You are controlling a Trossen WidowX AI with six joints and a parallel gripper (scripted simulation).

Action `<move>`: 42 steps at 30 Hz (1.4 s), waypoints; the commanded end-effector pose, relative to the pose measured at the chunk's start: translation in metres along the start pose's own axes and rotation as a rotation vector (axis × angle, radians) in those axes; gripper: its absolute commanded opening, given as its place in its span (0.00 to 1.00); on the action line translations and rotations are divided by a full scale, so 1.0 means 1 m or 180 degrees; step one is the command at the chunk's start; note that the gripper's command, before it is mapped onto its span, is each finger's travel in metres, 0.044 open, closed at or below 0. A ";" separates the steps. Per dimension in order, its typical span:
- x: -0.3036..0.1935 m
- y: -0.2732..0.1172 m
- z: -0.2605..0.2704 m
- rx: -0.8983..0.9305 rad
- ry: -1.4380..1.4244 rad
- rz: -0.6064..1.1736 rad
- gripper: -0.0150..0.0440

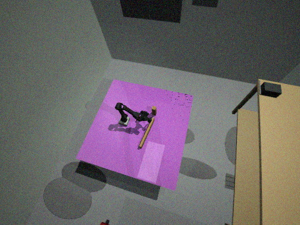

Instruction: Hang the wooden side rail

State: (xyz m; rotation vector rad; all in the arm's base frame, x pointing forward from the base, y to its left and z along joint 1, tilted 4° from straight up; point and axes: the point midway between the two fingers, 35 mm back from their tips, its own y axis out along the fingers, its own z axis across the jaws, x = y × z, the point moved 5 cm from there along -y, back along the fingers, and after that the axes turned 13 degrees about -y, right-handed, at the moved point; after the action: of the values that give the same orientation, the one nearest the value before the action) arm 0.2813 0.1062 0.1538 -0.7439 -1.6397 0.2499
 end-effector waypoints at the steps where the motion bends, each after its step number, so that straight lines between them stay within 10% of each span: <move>1: 0.000 -0.001 -0.001 0.0047 -0.0007 -0.0027 1.00; 18: 0.001 0.000 -0.004 0.0051 0.0190 0.0030 1.00; 42: 0.019 0.003 -0.067 -0.2015 0.6560 0.1816 1.00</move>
State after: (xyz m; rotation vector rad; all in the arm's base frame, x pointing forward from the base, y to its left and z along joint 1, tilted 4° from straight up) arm 0.3272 0.1060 0.1716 -1.0353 -0.2441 -0.1418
